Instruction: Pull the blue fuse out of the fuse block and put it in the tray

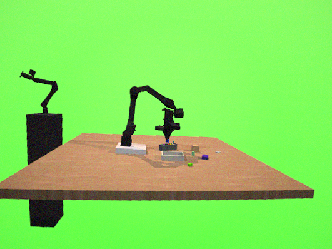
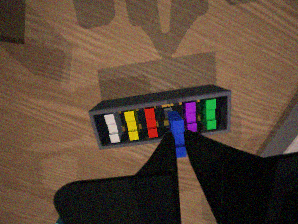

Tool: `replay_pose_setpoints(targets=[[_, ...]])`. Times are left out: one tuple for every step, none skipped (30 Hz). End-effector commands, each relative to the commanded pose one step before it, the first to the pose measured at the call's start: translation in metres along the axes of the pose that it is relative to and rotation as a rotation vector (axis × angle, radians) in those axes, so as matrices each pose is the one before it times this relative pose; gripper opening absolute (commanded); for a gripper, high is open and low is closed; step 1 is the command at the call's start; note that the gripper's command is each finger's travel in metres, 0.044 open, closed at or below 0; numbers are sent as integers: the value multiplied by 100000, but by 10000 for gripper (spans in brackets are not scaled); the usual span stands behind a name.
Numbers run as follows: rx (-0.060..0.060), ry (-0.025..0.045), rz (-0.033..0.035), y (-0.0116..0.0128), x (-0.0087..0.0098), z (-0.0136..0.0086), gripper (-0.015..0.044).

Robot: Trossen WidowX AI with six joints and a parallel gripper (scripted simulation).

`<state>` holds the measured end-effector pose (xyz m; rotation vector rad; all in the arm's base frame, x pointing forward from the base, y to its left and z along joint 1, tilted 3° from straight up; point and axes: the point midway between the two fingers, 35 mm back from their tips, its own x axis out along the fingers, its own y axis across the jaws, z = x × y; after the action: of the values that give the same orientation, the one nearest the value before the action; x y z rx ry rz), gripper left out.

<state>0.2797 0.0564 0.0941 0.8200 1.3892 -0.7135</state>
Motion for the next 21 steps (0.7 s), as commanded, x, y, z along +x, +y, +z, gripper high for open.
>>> replay_pose_setpoints(targets=[[-75, -53, 183, 35, -486, 12, 0], [1, 0, 0, 4, -161, 2, 0], [1, 0, 0, 3, -161, 1, 0], [1, 0, 0, 2, -162, 1, 0], [1, 0, 0, 1, -162, 0, 0], [1, 0, 0, 0, -162, 0, 0], [1, 0, -1, -1, -162, -1, 0], [1, 0, -1, -2, -162, -1, 0], [1, 0, -1, -3, -162, -1, 0], [1, 0, -1, -4, -162, -2, 0], [1, 0, -1, -5, -162, -2, 0], [1, 0, -1, -5, -132, -2, 0], [0, 0, 0, -3, -79, -1, 0], [0, 0, 0, -1, -26, 0, 0], [0, 0, 0, 0, 0, 0, 0], [-1, -9, -6, -9, -1, 83, 0], [-2, -26, -19, -28, -4, 250, 0], [-3, -42, -32, -51, -7, 417, 0], [-4, -50, -38, -71, -8, 505, 0], [-4, -49, -37, -80, -7, 506, 0], [-4, -48, -37, -90, -7, 506, 0]])
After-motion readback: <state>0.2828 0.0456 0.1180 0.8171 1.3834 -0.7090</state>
